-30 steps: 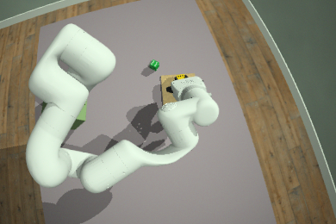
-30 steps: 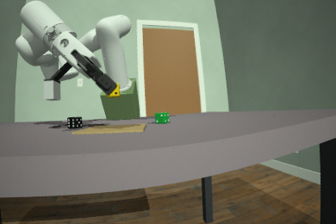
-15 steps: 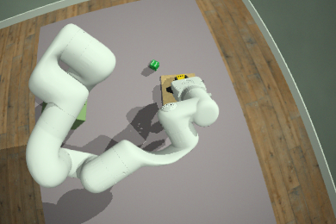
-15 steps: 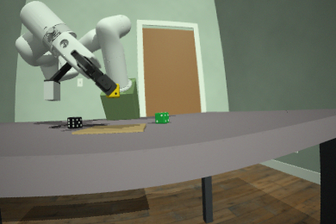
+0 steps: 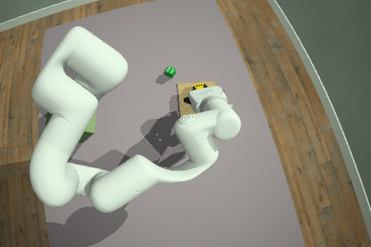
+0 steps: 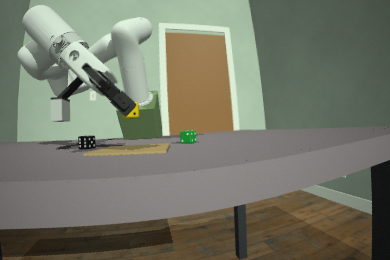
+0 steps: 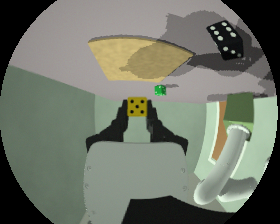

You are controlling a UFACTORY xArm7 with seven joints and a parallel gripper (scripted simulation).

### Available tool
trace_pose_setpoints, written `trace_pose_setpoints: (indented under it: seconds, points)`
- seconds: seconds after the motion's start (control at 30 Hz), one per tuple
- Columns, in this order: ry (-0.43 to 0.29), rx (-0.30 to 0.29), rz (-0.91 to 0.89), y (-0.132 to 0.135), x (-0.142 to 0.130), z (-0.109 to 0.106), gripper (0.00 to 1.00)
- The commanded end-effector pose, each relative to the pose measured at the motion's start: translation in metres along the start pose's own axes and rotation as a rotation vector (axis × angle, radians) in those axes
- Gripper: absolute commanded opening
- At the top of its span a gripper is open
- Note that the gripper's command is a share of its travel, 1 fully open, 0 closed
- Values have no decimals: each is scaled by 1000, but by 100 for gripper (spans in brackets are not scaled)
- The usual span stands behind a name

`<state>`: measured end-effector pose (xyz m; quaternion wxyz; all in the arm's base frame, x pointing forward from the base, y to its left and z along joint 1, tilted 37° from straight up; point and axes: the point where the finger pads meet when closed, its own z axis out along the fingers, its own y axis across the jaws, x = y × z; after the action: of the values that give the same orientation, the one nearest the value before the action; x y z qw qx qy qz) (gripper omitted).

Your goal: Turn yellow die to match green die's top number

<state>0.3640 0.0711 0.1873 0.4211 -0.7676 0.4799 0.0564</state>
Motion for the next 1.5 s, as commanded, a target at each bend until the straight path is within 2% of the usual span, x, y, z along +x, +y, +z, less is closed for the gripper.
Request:
trace_pose_setpoints:
  seconds: [0.0,0.9,1.47]
  points:
    - [1,1,-2,0,4,3,27]
    - [1,1,-2,0,33,32,27]
    - [1,1,-2,0,37,37,27]
